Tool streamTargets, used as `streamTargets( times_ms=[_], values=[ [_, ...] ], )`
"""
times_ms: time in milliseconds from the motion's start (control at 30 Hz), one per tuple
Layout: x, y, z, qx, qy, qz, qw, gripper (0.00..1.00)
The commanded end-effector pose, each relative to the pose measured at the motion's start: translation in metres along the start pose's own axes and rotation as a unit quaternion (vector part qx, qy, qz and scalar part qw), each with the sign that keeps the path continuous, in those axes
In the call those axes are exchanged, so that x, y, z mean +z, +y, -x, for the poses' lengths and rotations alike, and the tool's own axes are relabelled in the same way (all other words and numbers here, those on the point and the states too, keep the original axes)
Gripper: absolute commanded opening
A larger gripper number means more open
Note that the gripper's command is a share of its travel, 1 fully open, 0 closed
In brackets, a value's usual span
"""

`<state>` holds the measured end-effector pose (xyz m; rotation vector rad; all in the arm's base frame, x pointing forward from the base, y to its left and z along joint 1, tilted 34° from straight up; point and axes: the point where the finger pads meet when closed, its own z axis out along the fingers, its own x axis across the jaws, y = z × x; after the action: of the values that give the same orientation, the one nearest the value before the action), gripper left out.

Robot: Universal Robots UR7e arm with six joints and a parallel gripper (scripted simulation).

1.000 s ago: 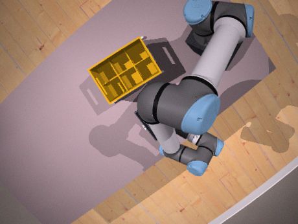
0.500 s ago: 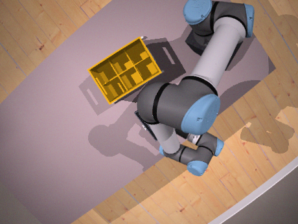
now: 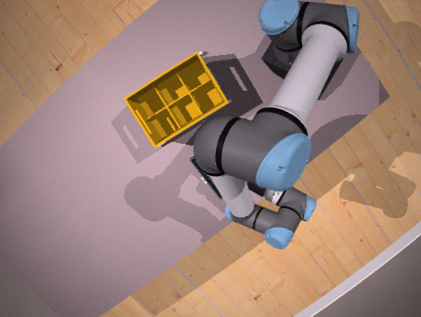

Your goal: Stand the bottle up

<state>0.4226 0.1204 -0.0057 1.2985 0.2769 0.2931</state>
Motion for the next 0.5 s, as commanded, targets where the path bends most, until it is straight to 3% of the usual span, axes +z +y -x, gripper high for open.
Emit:
streamTargets(
  times_ms=[0,233,267,467],
  values=[
    [-0.0002,0.0006,-0.0002,0.000,0.000,0.000,1.000,0.00],
    [-0.0002,0.0006,-0.0002,0.000,0.000,0.000,1.000,0.00],
    [-0.0002,0.0006,-0.0002,0.000,0.000,0.000,1.000,1.00],
    [-0.0002,0.0006,-0.0002,0.000,0.000,0.000,1.000,1.00]
  ],
)
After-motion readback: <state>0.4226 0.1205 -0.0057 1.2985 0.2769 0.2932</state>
